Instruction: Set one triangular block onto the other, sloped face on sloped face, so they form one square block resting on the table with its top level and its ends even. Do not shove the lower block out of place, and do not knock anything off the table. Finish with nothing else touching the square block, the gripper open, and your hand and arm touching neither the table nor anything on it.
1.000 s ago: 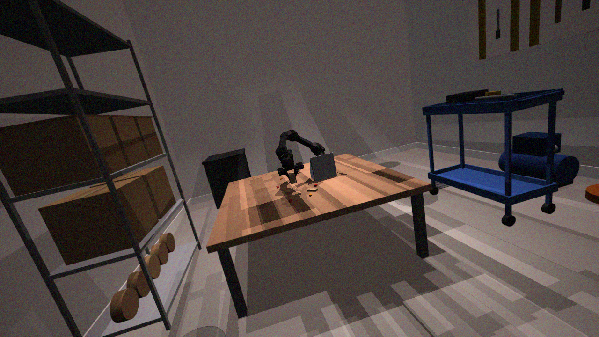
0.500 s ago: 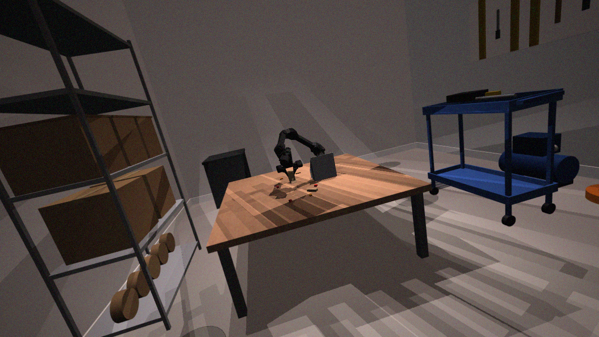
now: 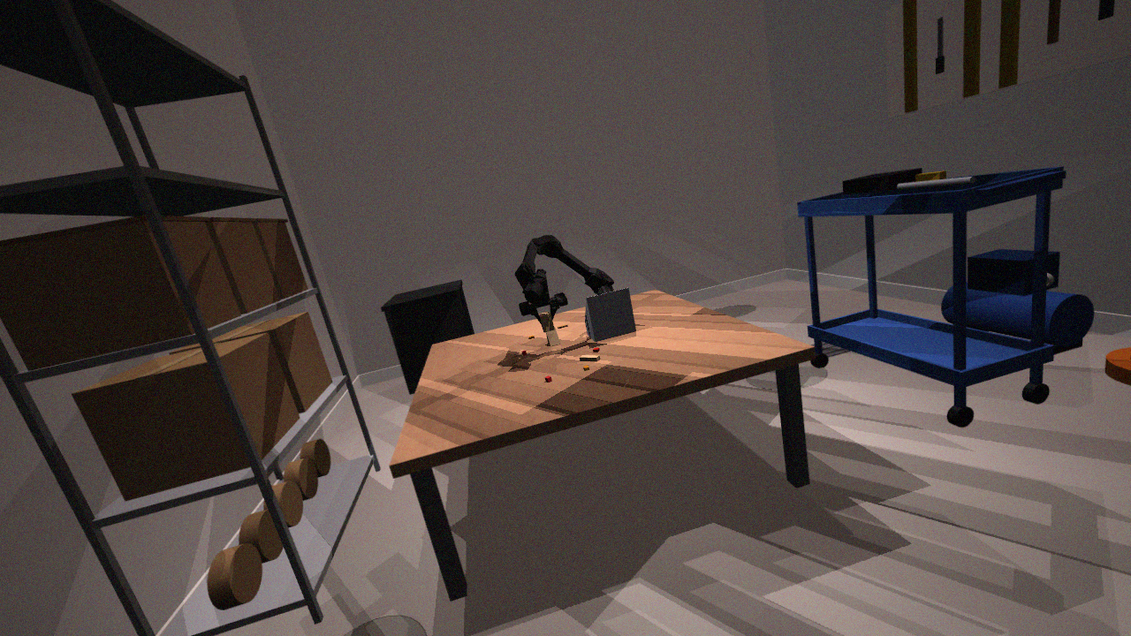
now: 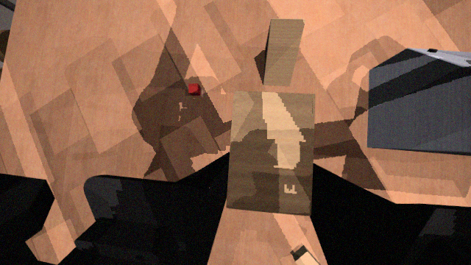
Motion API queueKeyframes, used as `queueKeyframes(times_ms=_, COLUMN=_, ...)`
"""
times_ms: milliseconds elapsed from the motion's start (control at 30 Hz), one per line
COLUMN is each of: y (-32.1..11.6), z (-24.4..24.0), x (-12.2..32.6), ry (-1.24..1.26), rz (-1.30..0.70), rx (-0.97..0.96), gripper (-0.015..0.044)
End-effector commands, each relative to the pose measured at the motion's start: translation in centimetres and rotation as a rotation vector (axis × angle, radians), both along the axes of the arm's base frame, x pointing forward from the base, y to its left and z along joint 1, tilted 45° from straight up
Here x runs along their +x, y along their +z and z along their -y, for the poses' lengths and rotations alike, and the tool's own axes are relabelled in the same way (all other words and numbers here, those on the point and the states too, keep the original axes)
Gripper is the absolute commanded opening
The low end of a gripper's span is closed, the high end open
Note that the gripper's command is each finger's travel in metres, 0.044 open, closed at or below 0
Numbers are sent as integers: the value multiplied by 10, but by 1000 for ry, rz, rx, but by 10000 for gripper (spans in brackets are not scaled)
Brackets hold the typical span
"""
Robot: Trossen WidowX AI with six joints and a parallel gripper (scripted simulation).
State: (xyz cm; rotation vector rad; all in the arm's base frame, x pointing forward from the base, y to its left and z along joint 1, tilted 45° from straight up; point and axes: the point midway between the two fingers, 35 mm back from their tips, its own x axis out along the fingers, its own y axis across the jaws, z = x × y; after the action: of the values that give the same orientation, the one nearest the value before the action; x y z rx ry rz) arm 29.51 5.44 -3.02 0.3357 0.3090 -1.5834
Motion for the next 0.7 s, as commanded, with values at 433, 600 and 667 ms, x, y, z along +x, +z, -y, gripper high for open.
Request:
queueKeyframes(times_ms=433, y=59, z=37, x=-27, ry=9, rz=-1, rx=-6, gripper=0)
queueKeyframes(times_ms=600, y=72, z=47, x=-36, ry=8, rz=-2, rx=-8, gripper=0)
queueKeyframes(times_ms=667, y=72, z=48, x=-37, ry=8, rz=-2, rx=-8, gripper=0)
